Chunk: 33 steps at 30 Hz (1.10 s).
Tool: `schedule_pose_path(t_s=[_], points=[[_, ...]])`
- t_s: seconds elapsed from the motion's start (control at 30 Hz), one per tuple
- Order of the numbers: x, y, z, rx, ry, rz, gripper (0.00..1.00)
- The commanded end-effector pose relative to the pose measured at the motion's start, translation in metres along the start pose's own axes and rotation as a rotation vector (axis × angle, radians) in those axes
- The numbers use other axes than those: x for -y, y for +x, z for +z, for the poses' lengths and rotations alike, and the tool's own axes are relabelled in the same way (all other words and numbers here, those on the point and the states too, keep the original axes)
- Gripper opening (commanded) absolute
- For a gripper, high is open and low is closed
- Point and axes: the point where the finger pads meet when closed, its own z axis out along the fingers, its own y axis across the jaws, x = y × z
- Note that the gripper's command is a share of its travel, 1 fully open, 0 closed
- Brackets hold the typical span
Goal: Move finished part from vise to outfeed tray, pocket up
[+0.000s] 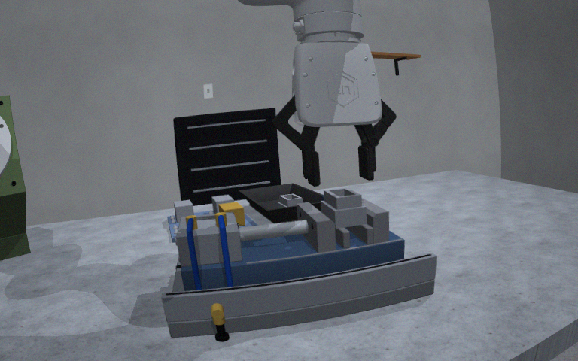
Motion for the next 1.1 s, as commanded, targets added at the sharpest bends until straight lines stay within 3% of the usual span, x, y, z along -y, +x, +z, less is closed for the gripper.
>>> schedule_pose_path(t_s=[0.0, 1.07], points=[[-0.0005, 0.0000, 0.0027, 0.000, -0.001, 0.000, 0.69], [-0.0006, -0.0002, 0.0073, 0.000, -0.001, 0.000, 0.69]])
